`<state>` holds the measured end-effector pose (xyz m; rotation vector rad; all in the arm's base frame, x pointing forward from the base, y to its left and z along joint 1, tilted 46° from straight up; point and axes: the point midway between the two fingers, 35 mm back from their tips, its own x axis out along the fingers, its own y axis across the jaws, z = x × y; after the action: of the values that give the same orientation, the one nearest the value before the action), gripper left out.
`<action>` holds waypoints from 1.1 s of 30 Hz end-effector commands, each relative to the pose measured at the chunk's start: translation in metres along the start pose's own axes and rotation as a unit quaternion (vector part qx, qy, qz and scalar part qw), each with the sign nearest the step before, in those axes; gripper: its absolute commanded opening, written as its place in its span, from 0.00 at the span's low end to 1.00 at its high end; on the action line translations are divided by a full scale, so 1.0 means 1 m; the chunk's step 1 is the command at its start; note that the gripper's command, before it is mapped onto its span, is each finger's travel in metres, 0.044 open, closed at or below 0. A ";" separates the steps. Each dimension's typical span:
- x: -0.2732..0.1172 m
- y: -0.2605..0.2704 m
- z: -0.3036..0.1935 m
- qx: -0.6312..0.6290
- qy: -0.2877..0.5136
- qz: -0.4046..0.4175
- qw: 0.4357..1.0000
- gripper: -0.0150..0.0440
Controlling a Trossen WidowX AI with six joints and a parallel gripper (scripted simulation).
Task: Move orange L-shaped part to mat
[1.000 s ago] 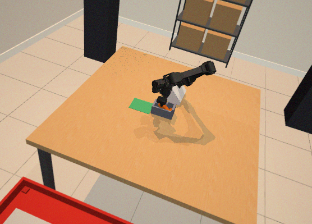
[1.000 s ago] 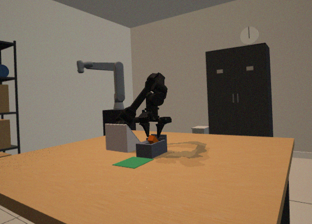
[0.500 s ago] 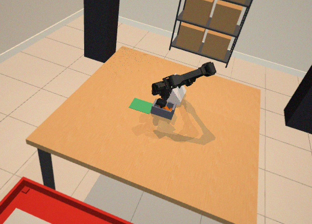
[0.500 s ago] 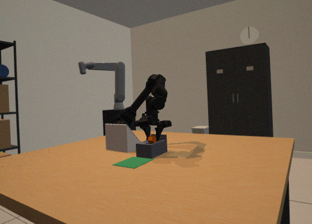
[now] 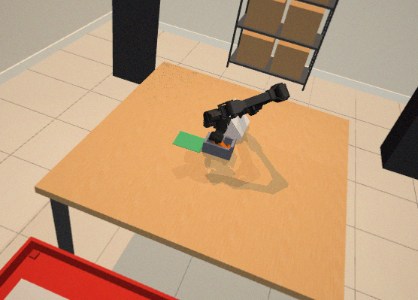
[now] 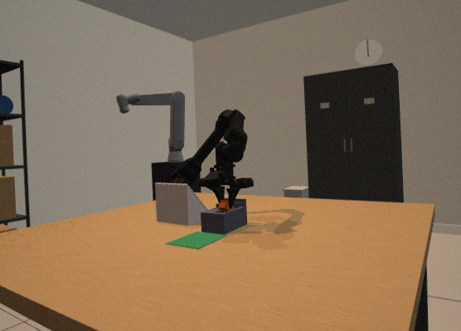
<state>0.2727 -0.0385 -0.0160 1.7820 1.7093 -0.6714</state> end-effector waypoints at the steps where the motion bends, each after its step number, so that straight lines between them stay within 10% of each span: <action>1: 0.000 0.000 0.000 -0.001 0.000 0.000 1.000 0.25; 33: -0.043 0.000 0.000 0.002 0.001 0.000 1.000 0.25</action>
<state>0.2696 -0.0657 0.0103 1.7860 1.7134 -0.6775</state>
